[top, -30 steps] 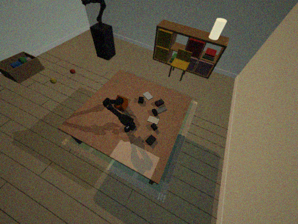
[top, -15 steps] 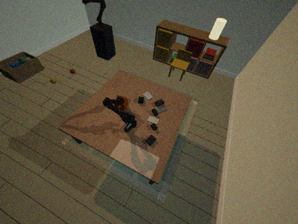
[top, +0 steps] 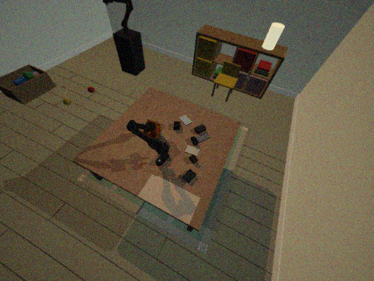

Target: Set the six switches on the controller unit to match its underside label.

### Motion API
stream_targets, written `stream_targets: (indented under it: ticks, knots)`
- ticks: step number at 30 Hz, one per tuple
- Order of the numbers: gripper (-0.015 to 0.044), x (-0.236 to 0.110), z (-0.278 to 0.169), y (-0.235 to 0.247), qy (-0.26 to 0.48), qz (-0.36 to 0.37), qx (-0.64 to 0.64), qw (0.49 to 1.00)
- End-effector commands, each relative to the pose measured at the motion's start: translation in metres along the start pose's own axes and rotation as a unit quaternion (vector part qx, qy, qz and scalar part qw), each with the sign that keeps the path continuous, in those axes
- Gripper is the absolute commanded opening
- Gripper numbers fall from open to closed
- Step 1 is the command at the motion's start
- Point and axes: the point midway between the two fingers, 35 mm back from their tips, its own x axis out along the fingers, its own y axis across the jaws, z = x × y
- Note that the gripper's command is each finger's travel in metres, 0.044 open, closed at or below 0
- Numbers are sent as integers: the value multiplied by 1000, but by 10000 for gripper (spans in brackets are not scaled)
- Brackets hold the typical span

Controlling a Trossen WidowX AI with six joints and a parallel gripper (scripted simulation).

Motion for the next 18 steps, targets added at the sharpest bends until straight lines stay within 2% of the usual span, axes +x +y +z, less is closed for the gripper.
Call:
stream_targets:
  ticks: [1,6,9,18]
  knots:
    - [125,-16,-8,8,-38,-33,238,970]
    - [0,-29,-13,17,-85,-47,462,882]
    - [0,-32,-15,20,-101,-48,523,845]
    - [0,-32,-15,20,-101,-48,523,845]
